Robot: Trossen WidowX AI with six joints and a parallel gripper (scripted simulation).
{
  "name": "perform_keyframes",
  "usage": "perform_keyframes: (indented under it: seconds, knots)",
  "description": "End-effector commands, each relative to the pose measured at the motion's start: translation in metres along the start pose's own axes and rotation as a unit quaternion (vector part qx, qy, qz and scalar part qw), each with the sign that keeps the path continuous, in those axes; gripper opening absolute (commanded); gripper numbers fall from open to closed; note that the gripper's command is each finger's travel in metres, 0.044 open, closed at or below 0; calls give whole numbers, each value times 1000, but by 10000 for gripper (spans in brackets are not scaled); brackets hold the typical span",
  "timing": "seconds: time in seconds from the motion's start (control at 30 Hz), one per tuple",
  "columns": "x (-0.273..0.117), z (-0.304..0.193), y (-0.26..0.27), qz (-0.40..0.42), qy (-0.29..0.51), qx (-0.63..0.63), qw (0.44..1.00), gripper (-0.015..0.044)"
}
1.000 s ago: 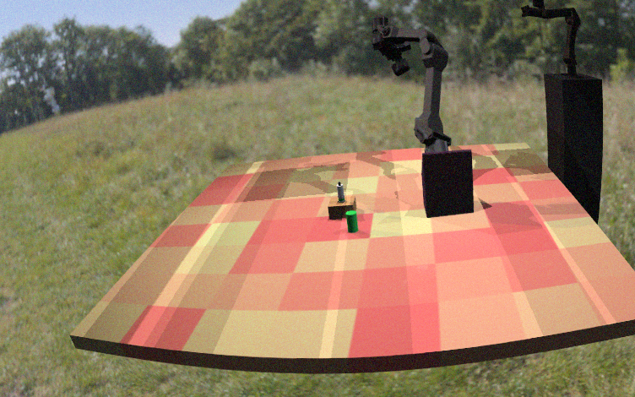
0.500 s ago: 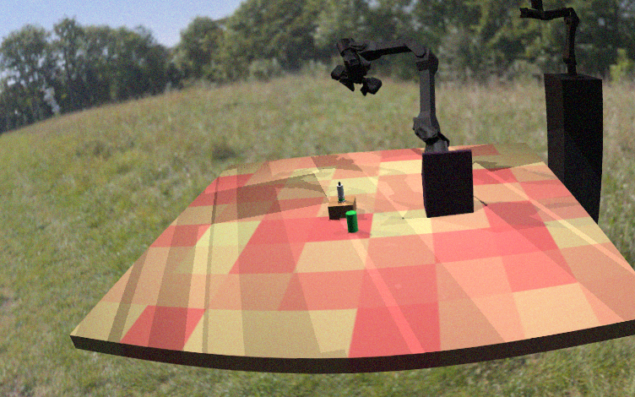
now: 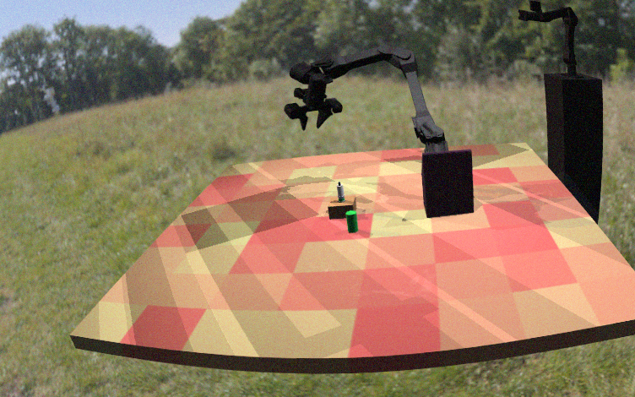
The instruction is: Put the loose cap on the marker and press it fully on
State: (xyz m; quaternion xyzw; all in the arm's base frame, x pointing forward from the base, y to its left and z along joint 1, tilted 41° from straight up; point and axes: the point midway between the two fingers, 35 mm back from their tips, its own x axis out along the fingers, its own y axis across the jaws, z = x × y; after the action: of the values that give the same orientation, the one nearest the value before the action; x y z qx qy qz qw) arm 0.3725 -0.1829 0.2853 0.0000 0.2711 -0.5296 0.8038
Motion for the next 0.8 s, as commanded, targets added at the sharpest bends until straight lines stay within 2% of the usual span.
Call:
perform_keyframes:
  seconds: [0.0, 0.2, 0.37, 0.6, 0.77]
  knots:
    - [-5, -52, 53, 48, 39, -158, 986, 241]
    - [-27, -135, 112, 114, 75, -385, 913, 241]
    - [-52, -212, 141, 161, 92, -567, 802, 241]
    - [-90, -322, 145, 205, 103, -788, 572, 241]
    - [-114, -396, 118, 213, 108, -907, 348, 241]
